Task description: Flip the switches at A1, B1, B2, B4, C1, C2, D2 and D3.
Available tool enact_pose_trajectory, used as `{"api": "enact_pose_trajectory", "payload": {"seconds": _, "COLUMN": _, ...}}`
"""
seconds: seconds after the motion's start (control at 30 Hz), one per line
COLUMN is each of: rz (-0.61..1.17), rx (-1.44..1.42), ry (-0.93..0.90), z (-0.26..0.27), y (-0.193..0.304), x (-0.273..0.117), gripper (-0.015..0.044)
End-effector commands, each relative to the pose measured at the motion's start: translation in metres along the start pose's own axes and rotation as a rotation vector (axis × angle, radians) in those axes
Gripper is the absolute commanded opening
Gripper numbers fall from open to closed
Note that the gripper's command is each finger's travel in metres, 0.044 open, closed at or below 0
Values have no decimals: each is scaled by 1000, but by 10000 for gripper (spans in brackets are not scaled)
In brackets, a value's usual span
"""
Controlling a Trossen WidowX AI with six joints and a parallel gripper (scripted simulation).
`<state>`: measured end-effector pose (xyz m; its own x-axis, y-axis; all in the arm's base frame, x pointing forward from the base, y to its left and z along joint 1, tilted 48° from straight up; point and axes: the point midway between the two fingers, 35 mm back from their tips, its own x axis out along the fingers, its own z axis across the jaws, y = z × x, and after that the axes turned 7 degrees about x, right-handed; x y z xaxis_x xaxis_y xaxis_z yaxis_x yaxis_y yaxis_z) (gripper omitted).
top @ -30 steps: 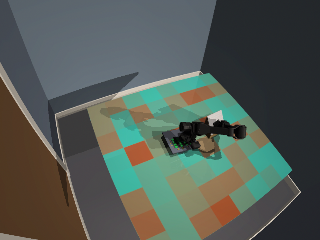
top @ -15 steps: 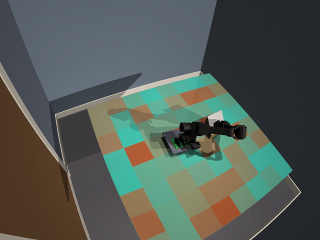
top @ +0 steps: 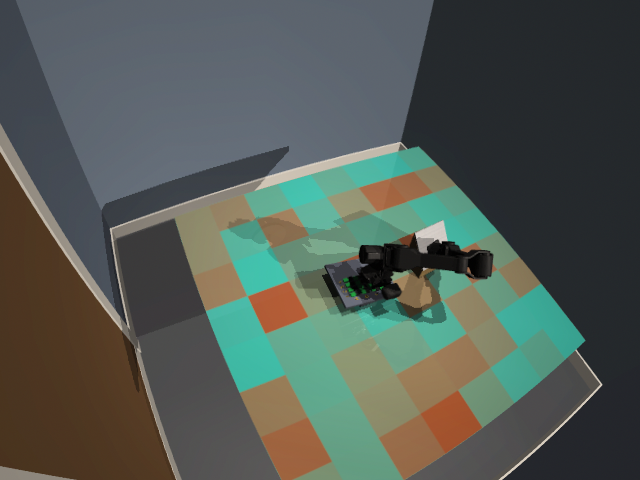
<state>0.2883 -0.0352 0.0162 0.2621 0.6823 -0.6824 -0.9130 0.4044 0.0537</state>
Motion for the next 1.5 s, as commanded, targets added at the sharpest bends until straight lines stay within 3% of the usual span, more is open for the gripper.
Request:
{"api": "enact_pose_trajectory", "payload": {"seconds": 0.0, "rz": 1, "rx": 6, "ry": -3, "z": 0, "y": 0, "x": 1, "gripper": 0}}
{"api": "enact_pose_trajectory", "payload": {"seconds": 1.47, "rz": 1, "rx": 6, "ry": -3, "z": 0, "y": 0, "x": 7, "gripper": 0}}
